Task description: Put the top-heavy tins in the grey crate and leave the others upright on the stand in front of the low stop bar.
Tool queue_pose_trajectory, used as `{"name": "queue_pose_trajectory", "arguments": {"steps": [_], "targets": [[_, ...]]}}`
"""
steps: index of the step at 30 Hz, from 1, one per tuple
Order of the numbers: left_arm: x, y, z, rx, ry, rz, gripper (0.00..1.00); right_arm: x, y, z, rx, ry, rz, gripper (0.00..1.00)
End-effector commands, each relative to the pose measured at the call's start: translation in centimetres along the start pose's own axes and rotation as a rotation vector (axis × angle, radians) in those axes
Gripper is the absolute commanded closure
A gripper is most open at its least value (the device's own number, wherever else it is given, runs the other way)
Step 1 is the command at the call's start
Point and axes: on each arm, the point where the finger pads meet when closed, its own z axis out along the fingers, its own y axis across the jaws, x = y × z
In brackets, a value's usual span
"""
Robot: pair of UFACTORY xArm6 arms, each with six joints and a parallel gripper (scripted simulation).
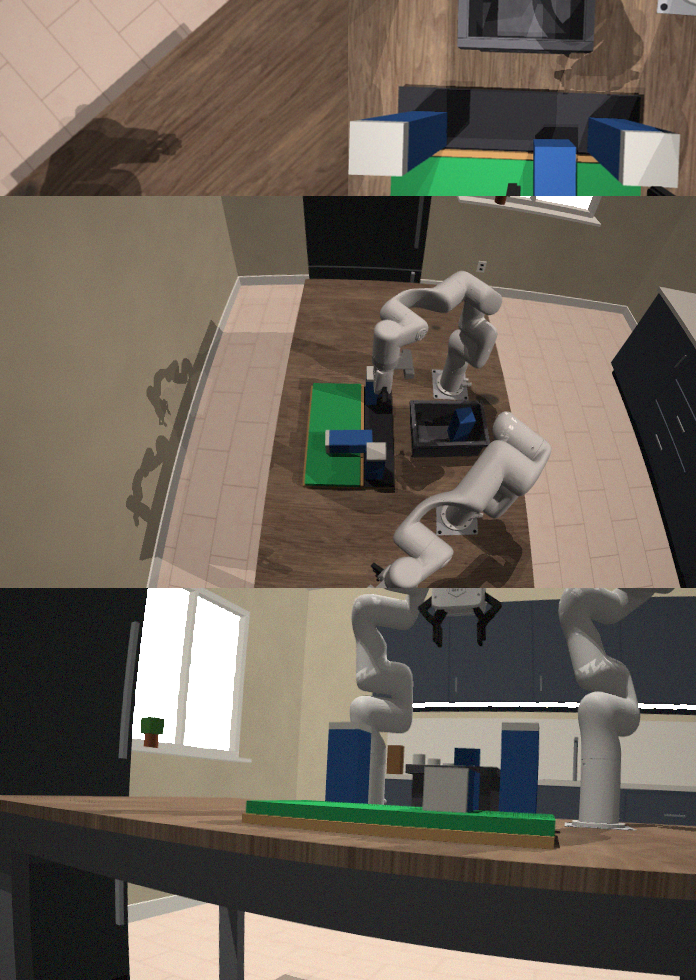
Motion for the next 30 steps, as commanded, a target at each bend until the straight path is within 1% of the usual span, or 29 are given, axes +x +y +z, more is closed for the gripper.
{"name": "queue_pose_trajectory", "arguments": {"steps": [1,9,13,18,30], "targets": [[0.1,0.0,-0.2,0.0,0.004,0.0,0.0,-3.3,0.6,-0.3,0.001,0.004,-0.004,0.16],[0.1,0.0,-0.2,0.0,0.004,0.0,0.0,-9.8,1.2,-0.3,0.002,0.004,-0.008,0.16],[0.1,0.0,-0.2,0.0,0.004,0.0,0.0,-11.9,1.5,-0.3,0.002,0.004,-0.01,0.16],[0.1,0.0,-0.2,0.0,0.004,0.0,0.0,-12.4,1.4,-0.4,0.003,0.004,-0.01,0.16],[0.1,0.0,-0.2,0.0,0.004,0.0,0.0,-12.4,1.4,-0.4,0.003,0.004,-0.01,0.16]]}}
